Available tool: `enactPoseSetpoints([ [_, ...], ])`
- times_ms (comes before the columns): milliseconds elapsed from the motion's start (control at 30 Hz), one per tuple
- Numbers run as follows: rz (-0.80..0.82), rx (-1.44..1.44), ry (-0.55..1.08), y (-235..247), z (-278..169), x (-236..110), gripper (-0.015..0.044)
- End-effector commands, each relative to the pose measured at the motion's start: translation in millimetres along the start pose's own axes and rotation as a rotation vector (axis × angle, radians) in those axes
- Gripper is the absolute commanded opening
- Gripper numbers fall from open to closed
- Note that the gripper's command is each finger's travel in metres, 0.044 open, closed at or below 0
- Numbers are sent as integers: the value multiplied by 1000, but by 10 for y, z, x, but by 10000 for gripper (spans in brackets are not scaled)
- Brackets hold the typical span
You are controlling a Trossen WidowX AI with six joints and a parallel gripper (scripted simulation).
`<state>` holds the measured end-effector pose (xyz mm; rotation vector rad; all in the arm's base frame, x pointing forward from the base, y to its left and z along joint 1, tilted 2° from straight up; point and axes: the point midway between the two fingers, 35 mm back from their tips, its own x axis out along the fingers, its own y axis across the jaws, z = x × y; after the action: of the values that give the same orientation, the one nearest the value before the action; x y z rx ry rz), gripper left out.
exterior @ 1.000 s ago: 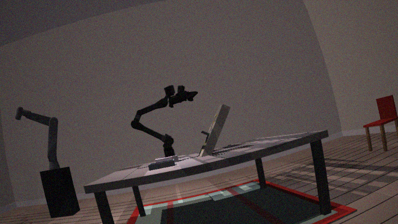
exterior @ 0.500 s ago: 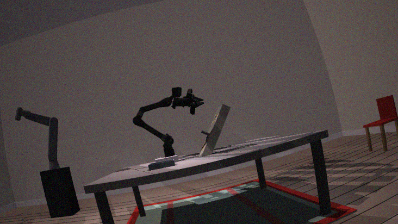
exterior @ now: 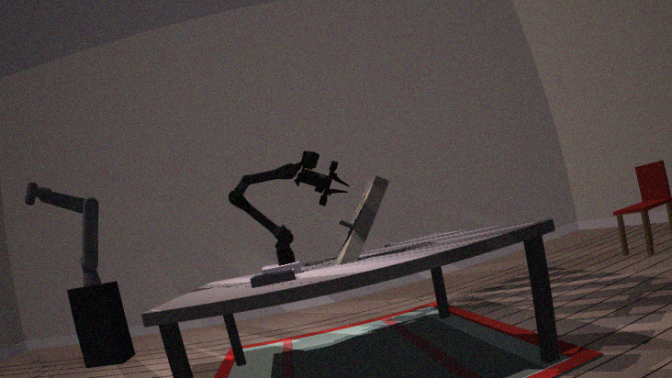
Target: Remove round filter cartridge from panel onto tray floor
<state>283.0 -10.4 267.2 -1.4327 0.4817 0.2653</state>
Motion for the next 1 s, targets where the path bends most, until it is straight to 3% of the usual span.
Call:
enactPoseSetpoints([
  [0, 102, -230, -63, 166, 85, 96, 106],
  [467, 102, -230, -63, 166, 86, 107, 106],
  [967, 101, -229, -63, 176, 102, 342, 106],
])
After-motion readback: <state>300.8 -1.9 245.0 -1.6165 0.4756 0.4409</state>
